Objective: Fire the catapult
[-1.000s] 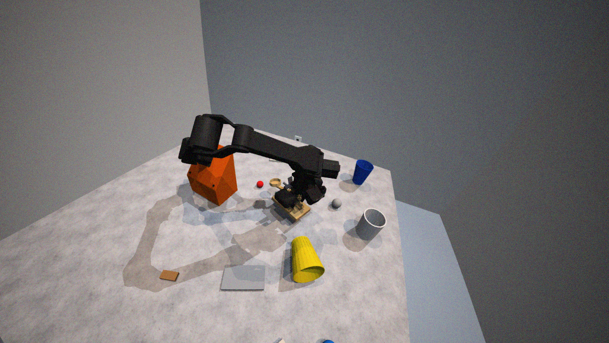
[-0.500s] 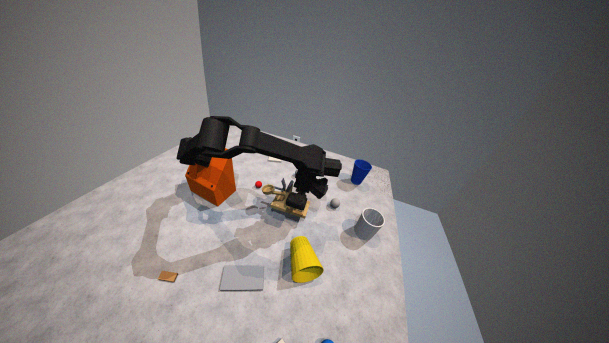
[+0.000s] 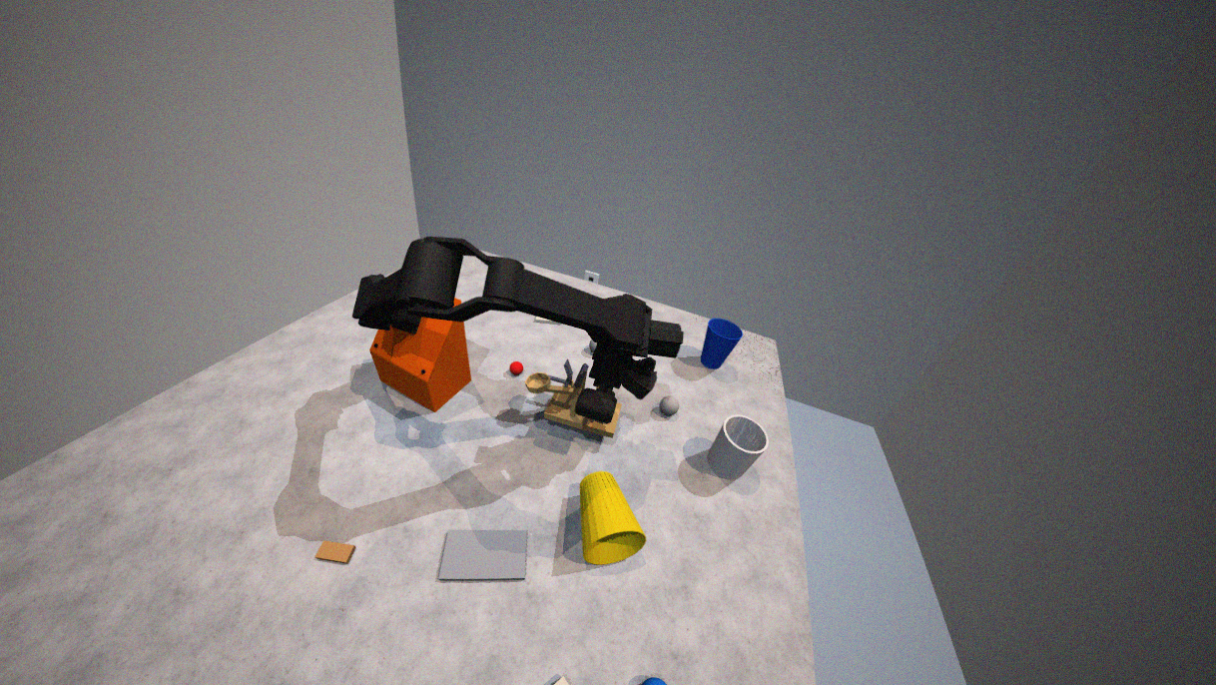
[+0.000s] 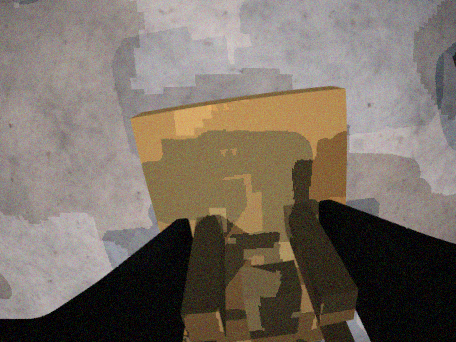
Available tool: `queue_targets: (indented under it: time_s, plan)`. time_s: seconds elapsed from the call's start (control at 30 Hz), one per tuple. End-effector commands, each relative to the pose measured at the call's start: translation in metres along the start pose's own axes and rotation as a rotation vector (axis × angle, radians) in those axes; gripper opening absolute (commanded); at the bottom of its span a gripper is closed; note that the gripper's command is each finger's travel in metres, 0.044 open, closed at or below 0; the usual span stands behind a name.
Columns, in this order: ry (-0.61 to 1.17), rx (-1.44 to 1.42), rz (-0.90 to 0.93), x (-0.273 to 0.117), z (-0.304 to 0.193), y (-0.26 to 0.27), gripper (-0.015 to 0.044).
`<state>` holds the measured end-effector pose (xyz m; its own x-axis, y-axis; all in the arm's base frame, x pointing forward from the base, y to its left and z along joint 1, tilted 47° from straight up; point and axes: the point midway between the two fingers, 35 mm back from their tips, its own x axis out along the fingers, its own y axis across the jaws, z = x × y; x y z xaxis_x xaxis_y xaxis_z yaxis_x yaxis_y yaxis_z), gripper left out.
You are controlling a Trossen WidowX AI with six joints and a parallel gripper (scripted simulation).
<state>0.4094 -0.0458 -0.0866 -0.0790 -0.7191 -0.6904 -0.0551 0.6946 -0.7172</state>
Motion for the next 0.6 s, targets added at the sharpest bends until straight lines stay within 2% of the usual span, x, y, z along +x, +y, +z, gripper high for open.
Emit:
queue_targets:
  time_s: [0.0,0.57]
  plan:
    - [-0.009,-0.011,-0.001,0.002,0.001,0.002,0.0]
    - [-0.009,-0.011,-0.003,0.03,0.001,0.003,0.0]
